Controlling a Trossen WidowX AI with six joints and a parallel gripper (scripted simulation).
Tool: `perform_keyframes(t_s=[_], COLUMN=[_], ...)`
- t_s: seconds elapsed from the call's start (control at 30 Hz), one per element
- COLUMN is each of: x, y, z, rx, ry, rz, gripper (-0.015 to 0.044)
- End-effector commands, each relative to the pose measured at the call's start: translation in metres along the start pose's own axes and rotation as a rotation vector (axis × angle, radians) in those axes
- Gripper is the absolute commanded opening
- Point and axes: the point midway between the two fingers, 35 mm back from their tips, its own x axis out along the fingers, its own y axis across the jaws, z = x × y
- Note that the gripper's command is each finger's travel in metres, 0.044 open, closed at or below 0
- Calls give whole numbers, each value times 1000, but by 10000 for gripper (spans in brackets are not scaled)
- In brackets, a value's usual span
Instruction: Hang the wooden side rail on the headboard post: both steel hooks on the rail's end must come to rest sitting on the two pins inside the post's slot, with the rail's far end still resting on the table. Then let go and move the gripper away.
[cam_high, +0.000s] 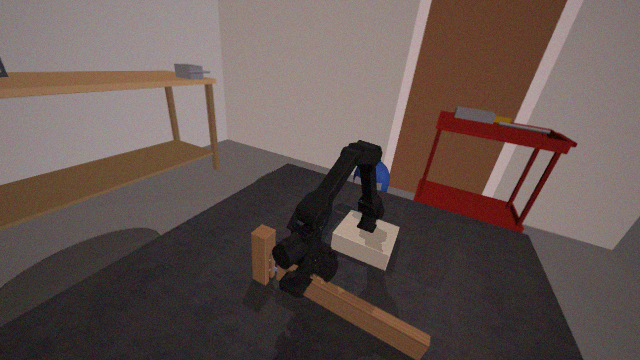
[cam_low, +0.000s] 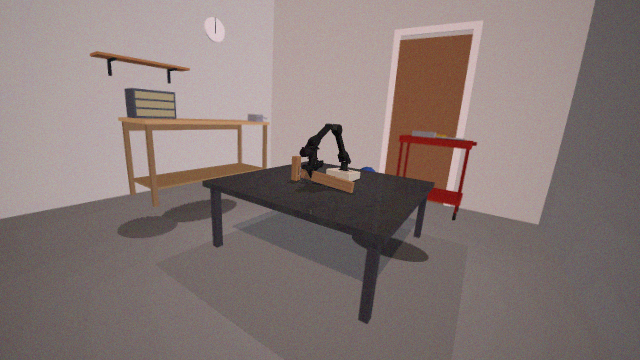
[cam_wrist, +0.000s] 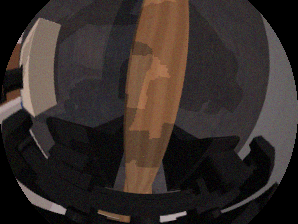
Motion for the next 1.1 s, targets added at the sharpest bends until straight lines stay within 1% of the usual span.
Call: perform_keyframes(t_s=[0.0, 1.07], x=[-3, -3], y=[-3, -3], z=[-1, -5], rx=[-4, -4], ry=[3, 3], rz=[-11, -11], gripper=[0, 0])
